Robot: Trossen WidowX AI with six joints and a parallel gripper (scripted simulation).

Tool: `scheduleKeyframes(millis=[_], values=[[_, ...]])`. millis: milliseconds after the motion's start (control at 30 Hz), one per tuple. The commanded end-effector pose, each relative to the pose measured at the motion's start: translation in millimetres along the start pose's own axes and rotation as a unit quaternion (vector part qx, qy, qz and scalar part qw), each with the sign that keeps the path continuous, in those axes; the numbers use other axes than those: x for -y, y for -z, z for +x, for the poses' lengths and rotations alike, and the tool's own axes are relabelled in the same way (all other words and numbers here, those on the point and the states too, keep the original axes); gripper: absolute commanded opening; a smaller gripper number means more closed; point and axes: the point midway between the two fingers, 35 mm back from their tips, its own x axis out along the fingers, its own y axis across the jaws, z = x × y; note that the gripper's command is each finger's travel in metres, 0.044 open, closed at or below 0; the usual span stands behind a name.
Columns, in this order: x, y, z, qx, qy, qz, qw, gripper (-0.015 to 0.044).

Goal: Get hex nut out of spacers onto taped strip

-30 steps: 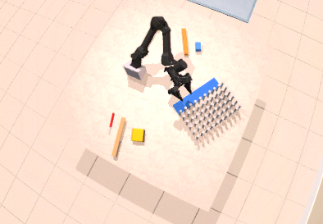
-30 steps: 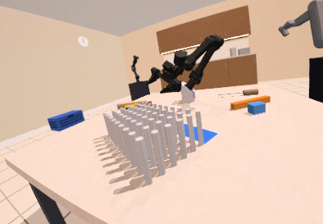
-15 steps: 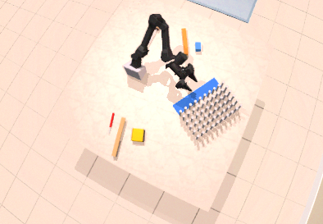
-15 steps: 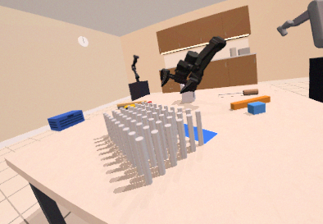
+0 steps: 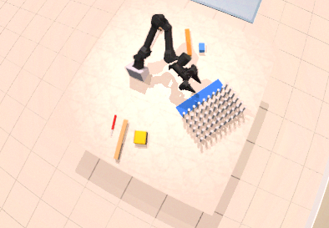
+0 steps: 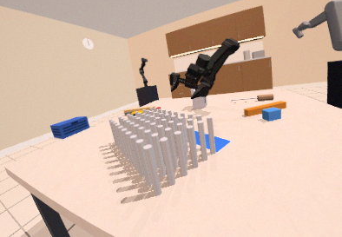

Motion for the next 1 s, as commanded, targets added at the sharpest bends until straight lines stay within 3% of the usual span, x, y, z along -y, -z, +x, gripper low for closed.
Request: scheduleKeyframes(millis=[0,433,700,967], values=[[-1,0,0,0.001,-0.002,0.002,1.0,0.044],[-16,-7,3,-0.002,-0.012,-0.044,0.999,0.044],[-93,-32,7,-0.004,-0.058,-0.233,0.971,0.044],[-201,-54,-20,0.024,-0.123,-0.447,0.886,0.044]])
